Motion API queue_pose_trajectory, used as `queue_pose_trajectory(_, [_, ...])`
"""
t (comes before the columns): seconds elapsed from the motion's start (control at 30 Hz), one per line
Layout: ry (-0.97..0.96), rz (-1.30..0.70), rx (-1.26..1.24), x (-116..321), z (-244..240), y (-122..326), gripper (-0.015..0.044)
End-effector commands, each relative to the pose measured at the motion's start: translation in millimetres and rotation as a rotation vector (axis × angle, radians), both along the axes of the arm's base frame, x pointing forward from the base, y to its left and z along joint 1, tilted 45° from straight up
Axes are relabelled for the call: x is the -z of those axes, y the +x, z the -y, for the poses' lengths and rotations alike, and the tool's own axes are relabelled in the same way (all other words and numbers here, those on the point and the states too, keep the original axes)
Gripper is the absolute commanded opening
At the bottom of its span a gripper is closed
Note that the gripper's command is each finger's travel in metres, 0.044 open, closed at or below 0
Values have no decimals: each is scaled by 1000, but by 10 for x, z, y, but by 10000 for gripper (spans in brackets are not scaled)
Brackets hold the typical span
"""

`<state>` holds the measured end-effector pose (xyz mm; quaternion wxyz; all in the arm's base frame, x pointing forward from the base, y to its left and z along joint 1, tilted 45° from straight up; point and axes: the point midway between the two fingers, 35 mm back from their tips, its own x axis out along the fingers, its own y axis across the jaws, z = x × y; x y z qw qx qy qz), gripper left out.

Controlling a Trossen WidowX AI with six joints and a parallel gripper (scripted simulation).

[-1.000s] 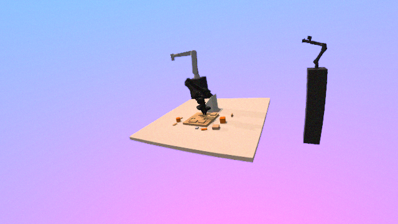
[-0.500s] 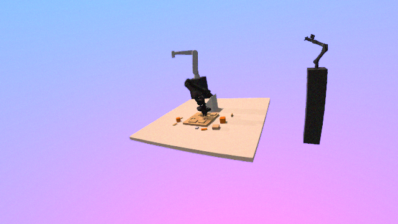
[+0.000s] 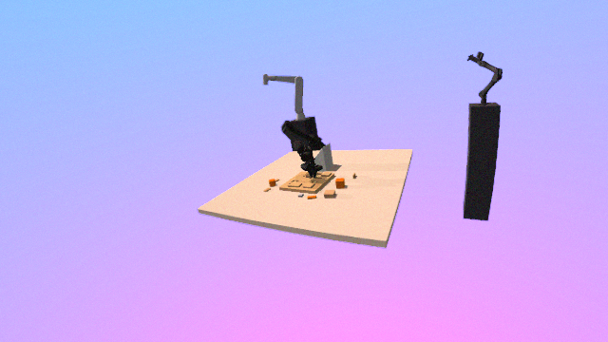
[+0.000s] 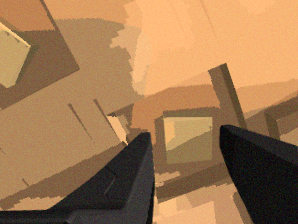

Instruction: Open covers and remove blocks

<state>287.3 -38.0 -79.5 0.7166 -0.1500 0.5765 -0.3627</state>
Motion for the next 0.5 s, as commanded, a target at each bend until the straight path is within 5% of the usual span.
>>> queue_pose_trajectory(0.0, [-8,-9,2,31,53,-25,144])
queue_pose_trajectory(0.47, [-1,-1,1,30,33,-1,84])
